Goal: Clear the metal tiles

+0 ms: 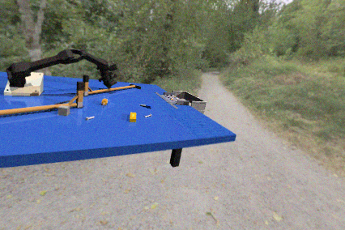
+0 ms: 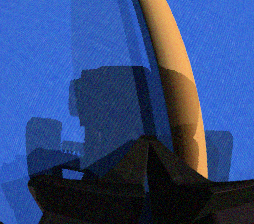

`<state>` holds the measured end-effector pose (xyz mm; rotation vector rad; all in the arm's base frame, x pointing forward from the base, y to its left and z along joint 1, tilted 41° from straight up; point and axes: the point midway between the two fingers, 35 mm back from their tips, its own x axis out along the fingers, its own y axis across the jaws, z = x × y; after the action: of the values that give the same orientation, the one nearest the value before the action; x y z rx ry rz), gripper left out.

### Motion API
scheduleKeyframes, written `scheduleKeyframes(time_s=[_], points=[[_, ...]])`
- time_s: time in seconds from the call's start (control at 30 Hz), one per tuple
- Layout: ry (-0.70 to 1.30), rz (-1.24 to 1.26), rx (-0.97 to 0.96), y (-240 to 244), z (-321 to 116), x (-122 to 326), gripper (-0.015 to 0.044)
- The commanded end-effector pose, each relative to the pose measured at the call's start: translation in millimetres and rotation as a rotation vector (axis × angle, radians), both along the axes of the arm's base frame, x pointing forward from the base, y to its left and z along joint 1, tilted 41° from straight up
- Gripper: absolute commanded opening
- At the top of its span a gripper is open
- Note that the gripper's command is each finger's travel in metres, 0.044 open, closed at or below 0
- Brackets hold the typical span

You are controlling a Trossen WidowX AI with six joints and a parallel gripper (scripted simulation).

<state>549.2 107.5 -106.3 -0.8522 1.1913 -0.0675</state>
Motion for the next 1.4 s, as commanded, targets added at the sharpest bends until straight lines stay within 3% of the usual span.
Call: scheduleKeyframes(time_s=[0.0, 1.37], points=[[-0.003, 0.005, 0.005, -0.9, 3.4, 4.0, 0.0], [-0.024, 0.001, 0.004, -25.5, 24.4, 27.4, 0.0]])
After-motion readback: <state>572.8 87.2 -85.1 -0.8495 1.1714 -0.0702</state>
